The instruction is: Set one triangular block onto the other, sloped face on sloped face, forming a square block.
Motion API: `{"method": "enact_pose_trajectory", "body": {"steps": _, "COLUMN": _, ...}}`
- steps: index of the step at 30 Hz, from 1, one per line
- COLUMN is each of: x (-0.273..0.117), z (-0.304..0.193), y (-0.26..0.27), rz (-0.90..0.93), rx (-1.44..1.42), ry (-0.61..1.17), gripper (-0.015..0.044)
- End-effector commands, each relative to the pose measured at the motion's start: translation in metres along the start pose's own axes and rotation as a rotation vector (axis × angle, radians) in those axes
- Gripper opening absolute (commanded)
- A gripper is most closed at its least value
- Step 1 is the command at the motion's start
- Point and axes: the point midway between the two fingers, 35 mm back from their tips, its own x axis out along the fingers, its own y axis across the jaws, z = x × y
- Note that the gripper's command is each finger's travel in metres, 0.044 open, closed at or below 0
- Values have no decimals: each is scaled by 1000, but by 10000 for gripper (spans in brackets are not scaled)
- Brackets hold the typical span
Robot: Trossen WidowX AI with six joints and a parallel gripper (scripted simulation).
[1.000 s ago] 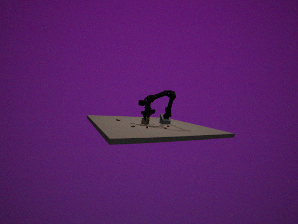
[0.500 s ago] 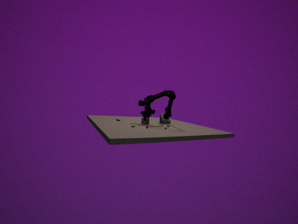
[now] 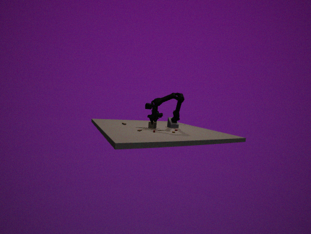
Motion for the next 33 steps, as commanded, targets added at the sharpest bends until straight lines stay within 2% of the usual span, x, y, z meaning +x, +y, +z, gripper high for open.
{"method": "enact_pose_trajectory", "body": {"steps": 1, "x": 0, "z": 0, "y": 0, "rz": -3, "rx": 4, "ry": -1, "gripper": 0}}
{"method": "enact_pose_trajectory", "body": {"steps": 22, "x": 2, "z": -1, "y": 0, "rz": -4, "rx": 4, "ry": -3, "gripper": 0}}
{"method": "enact_pose_trajectory", "body": {"steps": 33, "x": 1, "z": -1, "y": 0, "rz": 0, "rx": 1, "ry": 0, "gripper": 289}}
